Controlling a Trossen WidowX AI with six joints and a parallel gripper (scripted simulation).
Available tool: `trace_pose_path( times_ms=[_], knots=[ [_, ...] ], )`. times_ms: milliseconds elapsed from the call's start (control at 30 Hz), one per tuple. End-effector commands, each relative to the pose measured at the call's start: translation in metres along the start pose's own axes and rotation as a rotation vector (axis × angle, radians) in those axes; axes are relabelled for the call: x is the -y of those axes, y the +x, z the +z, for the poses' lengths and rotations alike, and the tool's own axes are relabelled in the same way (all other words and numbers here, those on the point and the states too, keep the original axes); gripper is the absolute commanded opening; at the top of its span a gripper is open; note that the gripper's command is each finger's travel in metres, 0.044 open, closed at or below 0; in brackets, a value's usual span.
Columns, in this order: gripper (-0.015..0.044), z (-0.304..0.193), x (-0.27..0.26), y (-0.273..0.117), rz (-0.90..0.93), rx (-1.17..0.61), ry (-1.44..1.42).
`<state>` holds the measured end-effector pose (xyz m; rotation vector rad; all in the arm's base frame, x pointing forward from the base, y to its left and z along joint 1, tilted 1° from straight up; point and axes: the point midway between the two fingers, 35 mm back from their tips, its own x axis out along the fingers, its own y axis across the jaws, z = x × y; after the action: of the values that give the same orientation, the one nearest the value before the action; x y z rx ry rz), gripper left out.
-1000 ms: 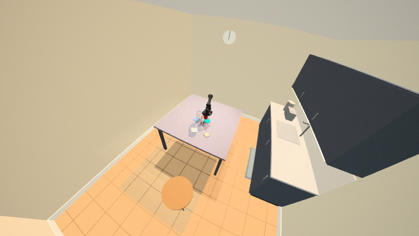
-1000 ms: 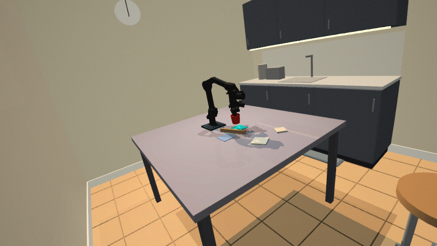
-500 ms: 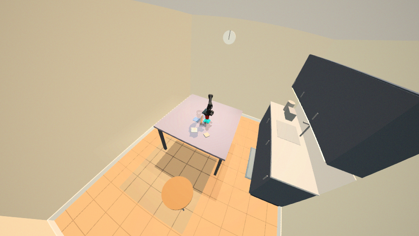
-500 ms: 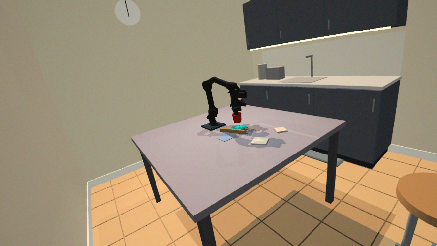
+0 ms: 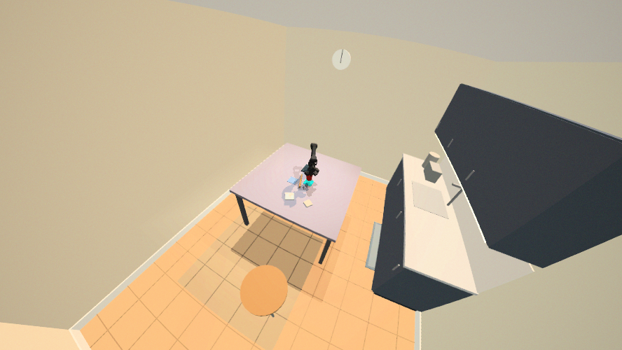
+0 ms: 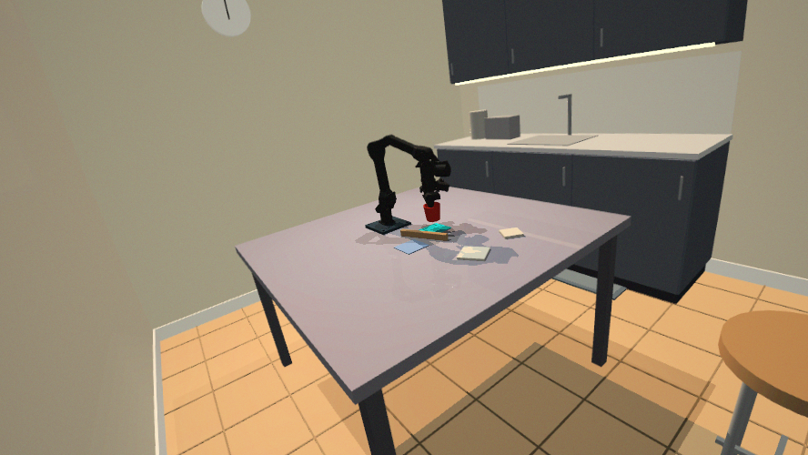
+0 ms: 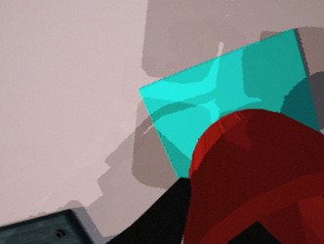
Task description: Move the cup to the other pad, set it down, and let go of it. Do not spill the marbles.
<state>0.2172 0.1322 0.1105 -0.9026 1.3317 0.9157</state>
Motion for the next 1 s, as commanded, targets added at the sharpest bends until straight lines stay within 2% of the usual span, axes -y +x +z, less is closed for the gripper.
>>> trace_pose_path(
  times_ms=[0,967],
  knots=[
    [0.0,0.0,0.0,0.006,-0.004,0.0,0.007],
    [0.0,0.001,-0.001,0.039,-0.004,0.0,0.007]
  ],
)
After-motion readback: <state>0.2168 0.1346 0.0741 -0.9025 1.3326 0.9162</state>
